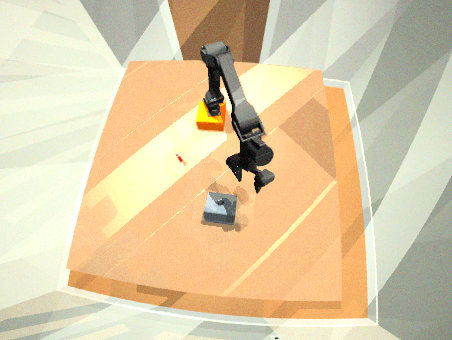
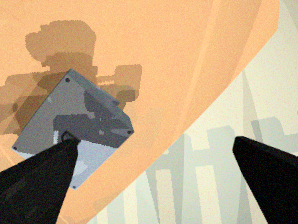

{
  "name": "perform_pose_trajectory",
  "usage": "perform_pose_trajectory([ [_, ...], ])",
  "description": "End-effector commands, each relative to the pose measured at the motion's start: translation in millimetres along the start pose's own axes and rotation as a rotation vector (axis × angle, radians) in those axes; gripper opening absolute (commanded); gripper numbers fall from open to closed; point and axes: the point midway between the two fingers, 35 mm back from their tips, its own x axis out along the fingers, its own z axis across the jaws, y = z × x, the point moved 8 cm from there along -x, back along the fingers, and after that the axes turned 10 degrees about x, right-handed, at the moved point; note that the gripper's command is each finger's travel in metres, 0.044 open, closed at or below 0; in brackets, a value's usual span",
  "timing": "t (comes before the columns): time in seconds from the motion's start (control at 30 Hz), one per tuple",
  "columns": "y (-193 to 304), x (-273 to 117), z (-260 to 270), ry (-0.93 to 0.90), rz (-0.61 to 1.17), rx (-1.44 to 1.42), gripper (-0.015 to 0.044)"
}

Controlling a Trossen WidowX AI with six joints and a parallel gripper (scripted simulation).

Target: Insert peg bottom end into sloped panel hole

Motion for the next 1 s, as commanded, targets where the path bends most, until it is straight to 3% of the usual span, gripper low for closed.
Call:
perform_pose_trajectory([
  [0.0,13,4,9,-0.042,0.005,-0.015,0.0440],
  [0.97,119,12,93,-0.338,0.001,-0.062,0.0440],
])
